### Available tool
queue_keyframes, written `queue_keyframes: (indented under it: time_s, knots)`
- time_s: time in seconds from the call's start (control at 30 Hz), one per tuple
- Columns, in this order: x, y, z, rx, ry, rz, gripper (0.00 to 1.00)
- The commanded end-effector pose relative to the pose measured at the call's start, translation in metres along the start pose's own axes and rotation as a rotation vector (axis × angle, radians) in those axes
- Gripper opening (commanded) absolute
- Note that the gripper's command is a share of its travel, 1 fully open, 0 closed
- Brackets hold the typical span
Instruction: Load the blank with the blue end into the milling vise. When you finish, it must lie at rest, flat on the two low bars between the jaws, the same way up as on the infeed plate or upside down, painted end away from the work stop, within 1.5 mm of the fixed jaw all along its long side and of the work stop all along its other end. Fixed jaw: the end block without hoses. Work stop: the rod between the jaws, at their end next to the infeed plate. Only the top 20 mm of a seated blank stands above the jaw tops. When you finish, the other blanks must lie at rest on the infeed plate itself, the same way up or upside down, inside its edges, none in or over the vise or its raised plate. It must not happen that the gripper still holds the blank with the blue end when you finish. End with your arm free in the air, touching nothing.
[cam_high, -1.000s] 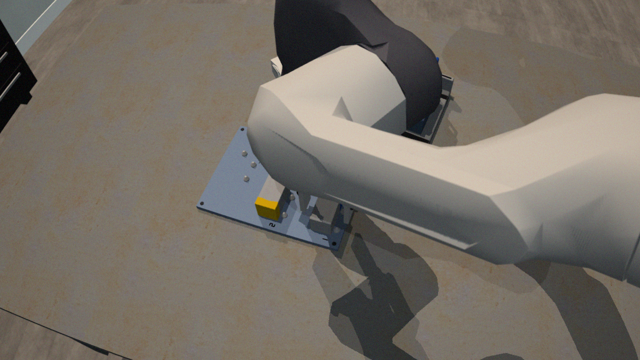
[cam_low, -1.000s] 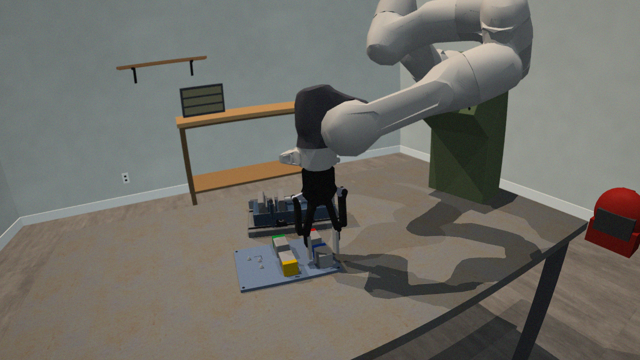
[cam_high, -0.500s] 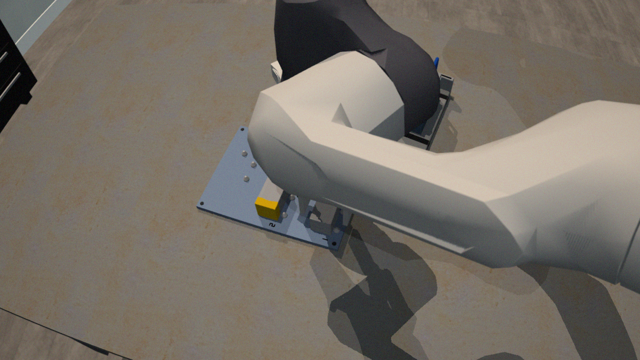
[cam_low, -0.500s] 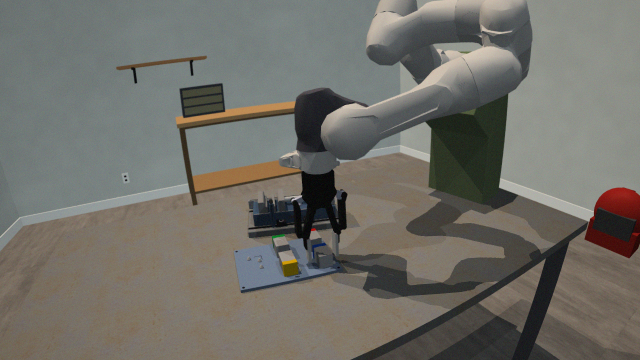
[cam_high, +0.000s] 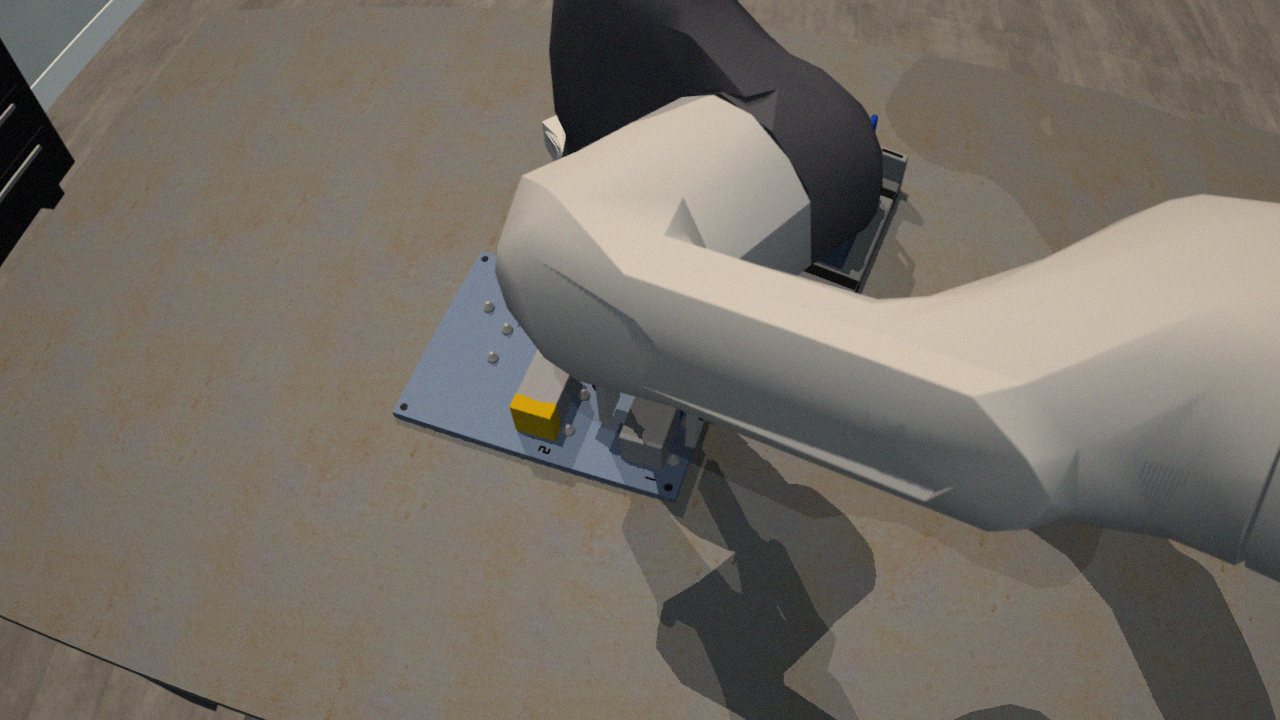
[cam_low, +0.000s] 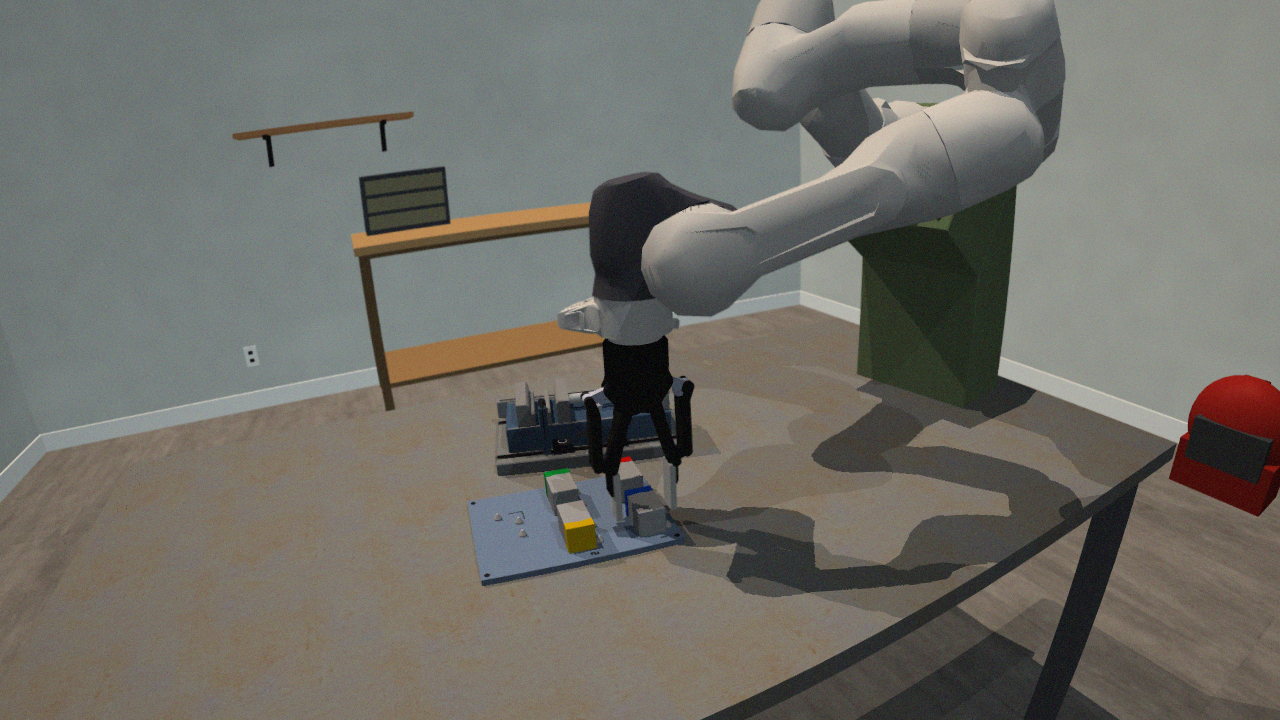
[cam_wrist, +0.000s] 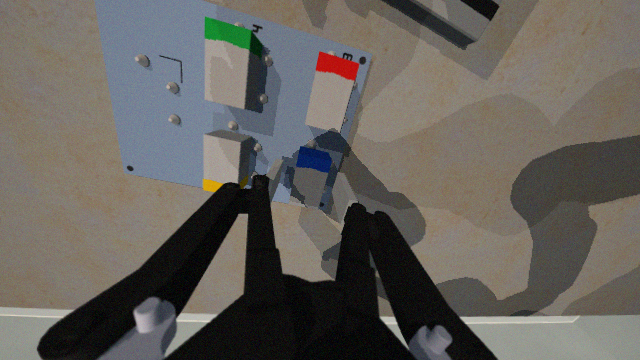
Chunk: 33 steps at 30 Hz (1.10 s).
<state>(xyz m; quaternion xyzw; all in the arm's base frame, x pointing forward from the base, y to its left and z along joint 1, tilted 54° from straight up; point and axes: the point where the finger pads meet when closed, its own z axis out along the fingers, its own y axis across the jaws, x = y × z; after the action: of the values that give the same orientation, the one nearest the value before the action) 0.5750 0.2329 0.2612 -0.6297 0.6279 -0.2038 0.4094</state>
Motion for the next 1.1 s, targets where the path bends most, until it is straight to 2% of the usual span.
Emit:
queue_keyframes:
  time_s: [0.0,1.07]
  knots:
    - [-0.0007,0.0002,-0.0012,-0.001,0.0,-0.007,0.43]
    - [-0.0015,0.0008,-0.0073,-0.001,0.0,-0.007,0.43]
